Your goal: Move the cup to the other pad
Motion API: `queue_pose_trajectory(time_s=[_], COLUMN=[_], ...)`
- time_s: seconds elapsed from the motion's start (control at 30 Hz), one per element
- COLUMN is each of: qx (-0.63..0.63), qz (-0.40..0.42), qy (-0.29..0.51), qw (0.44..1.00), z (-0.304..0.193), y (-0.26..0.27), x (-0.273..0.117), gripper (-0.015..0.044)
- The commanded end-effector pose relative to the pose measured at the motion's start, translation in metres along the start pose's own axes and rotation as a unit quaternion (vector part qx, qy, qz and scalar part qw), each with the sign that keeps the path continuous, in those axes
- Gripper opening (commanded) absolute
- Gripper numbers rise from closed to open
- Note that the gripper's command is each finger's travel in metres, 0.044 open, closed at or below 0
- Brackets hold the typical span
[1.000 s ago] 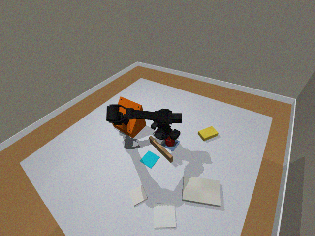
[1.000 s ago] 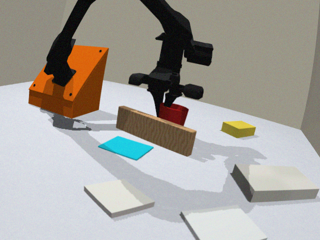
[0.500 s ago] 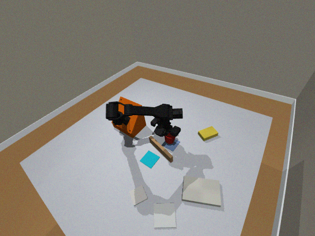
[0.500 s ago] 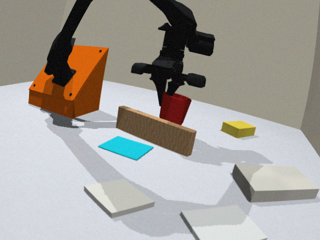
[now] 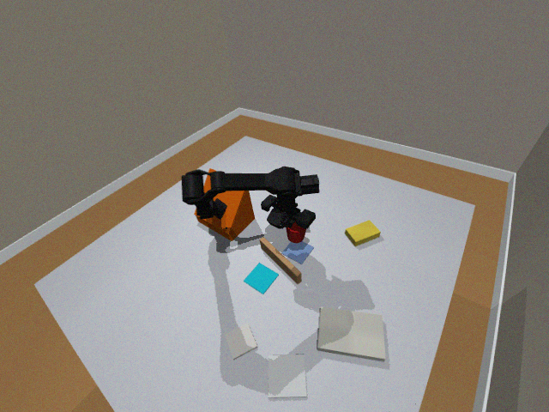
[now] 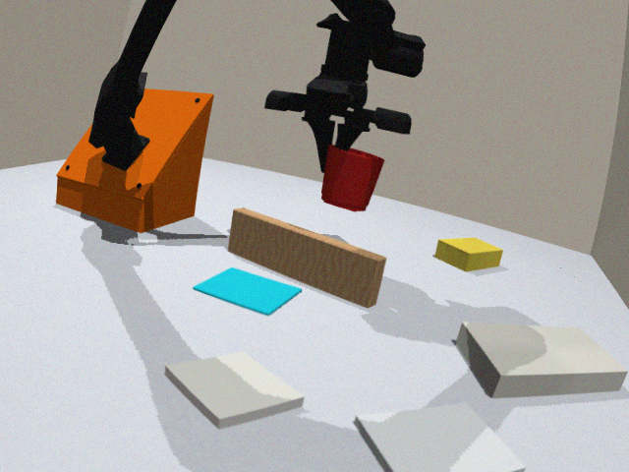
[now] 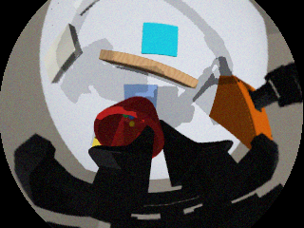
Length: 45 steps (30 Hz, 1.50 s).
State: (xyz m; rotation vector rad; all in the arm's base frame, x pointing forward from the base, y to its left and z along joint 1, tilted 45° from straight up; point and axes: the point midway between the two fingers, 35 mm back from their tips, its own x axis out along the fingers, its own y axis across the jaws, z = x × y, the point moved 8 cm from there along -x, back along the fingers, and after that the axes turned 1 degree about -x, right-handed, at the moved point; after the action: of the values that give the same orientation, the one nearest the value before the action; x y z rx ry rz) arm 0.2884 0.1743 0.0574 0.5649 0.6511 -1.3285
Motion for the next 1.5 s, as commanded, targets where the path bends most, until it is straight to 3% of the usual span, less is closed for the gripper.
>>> queue_pose_trajectory(time_s=[0.0,0.6,1.47], qx=[0.003,0.0,0.002], qz=[-0.001,0.0,-0.002], qy=[0.002,0.0,0.0], qw=[1.0,1.0,1.0], z=[0.0,0.002,0.052], y=[0.0,0.0,-0.014], x=[-0.004,-0.001,-0.002], gripper=[0.0,0.0,0.0])
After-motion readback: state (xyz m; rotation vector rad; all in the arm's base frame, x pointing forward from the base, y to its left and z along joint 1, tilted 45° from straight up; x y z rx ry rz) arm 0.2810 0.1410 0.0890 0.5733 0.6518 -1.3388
